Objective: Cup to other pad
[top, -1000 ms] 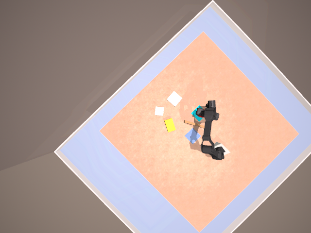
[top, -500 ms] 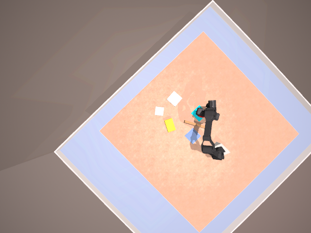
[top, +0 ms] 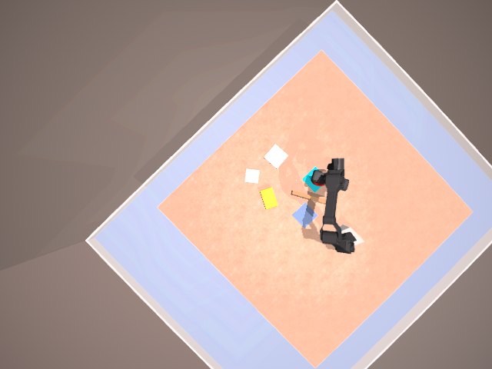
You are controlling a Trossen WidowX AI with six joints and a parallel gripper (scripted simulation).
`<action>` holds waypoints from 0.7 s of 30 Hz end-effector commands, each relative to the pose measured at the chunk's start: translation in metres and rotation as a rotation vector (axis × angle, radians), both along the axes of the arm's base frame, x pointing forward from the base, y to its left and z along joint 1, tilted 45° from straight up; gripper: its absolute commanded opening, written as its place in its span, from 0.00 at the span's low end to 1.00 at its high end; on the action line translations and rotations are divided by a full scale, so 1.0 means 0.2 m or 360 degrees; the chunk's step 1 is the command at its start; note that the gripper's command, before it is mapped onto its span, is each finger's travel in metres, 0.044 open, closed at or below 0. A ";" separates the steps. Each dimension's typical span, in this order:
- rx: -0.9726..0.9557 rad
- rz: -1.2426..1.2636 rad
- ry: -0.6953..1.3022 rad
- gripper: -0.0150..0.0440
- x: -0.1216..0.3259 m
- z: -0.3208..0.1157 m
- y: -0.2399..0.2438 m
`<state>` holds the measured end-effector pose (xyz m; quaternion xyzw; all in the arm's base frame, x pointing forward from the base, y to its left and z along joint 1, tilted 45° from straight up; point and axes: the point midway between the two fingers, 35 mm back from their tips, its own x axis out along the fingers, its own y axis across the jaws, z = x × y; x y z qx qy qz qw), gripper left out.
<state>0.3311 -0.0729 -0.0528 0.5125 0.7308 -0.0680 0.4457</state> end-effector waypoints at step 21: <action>0.0001 -0.0004 0.0001 0.69 0.01 0.08 -0.07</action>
